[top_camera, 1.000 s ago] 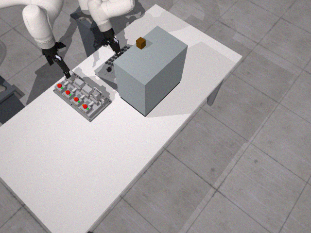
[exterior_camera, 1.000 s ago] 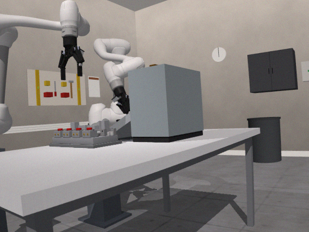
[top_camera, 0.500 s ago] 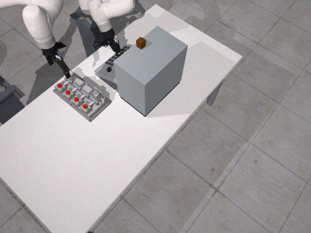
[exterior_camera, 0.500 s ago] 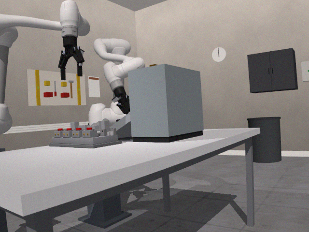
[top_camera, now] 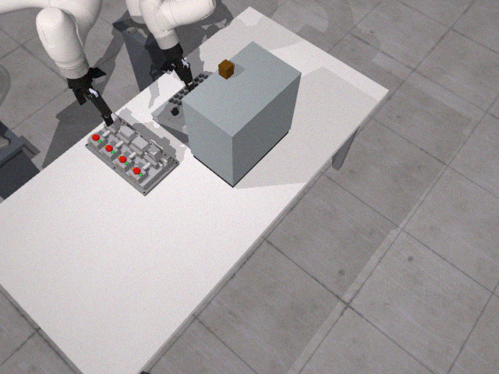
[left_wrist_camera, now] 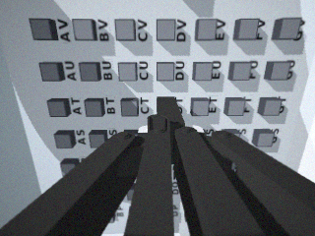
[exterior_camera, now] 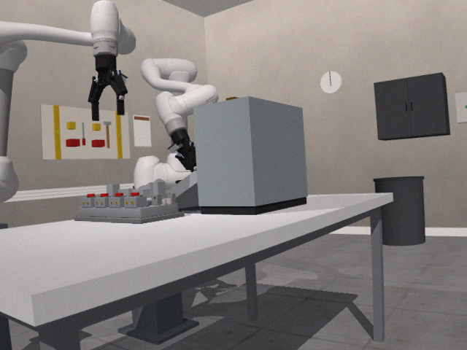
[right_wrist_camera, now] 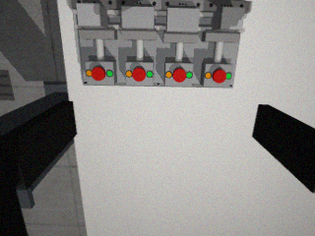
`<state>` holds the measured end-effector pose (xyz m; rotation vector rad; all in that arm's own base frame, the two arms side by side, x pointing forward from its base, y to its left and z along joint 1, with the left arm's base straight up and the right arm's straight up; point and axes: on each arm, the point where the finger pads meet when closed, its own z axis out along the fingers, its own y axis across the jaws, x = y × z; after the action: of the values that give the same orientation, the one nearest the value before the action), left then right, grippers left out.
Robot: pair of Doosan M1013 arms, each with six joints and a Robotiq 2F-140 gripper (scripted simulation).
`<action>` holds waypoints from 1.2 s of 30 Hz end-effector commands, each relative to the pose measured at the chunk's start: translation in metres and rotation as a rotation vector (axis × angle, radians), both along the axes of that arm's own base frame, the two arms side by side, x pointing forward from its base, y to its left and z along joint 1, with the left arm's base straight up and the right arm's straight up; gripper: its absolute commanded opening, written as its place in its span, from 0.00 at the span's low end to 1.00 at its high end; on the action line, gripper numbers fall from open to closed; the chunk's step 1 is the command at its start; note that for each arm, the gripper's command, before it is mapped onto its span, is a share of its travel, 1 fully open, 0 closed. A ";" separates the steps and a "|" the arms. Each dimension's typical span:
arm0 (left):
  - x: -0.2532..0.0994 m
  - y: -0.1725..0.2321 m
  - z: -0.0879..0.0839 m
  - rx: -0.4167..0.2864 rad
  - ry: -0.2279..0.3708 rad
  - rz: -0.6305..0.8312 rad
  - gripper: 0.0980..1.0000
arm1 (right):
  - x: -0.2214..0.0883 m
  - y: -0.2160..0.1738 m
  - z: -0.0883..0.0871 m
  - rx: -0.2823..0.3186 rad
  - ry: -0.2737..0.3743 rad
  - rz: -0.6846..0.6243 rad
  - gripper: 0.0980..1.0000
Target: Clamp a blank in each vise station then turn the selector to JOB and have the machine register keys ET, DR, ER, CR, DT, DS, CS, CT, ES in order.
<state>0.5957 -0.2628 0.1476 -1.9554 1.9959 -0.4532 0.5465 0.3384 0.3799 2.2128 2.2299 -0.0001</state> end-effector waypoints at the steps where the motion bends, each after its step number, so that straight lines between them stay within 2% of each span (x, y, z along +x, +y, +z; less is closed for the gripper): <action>1: 0.000 0.000 0.001 0.000 -0.001 0.000 0.00 | 0.000 0.000 0.001 0.001 -0.001 0.000 1.00; 9: 0.032 0.067 0.016 0.000 -0.001 0.000 0.00 | 0.000 0.000 0.001 0.001 -0.001 0.000 1.00; 36: 0.036 0.067 0.007 0.000 -0.001 0.000 0.00 | 0.000 0.000 0.001 0.001 -0.001 0.000 1.00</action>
<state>0.6318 -0.1957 0.1538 -1.9553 1.9962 -0.4532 0.5465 0.3384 0.3799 2.2128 2.2299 -0.0001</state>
